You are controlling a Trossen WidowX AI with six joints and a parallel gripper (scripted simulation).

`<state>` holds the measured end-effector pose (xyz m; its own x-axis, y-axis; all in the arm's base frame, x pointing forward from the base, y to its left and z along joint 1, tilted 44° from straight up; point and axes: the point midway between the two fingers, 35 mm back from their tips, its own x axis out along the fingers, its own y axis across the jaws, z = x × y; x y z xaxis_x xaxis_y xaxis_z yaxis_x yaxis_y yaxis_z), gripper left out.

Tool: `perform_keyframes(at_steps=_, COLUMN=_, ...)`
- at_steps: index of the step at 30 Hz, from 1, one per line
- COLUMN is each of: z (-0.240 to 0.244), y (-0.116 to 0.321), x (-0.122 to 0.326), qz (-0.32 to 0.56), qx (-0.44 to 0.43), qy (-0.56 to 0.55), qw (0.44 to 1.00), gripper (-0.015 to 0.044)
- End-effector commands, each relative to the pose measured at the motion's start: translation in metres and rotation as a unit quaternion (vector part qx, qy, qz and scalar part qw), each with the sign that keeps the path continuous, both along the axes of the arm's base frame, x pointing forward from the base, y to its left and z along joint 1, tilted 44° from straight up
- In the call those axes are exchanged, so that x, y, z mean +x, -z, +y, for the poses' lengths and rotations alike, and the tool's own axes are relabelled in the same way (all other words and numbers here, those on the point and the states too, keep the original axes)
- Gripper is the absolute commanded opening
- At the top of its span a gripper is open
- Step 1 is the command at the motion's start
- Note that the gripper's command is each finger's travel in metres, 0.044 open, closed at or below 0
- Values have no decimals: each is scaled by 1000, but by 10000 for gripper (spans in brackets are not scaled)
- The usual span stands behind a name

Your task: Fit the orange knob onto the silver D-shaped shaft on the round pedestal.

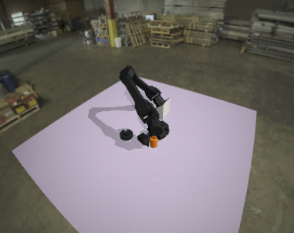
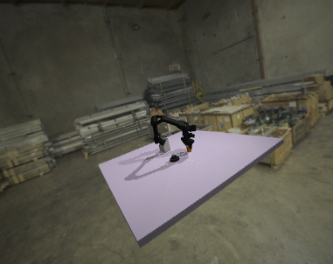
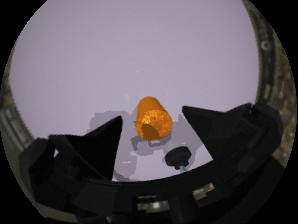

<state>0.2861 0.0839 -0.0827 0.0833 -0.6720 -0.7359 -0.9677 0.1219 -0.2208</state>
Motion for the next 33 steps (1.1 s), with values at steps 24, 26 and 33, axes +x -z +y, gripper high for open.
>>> perform_keyframes(at_steps=24, z=-18, y=17, x=-1, qz=2, qx=-4, qy=0, qw=1000, gripper=171)
perform_keyframes(at_steps=26, z=-18, y=17, x=-1, qz=2, qx=-4, qy=0, qw=1000, gripper=157)
perform_keyframes(at_steps=33, z=-15, y=14, x=0, qz=2, qx=-4, qy=0, qw=1000, gripper=32)
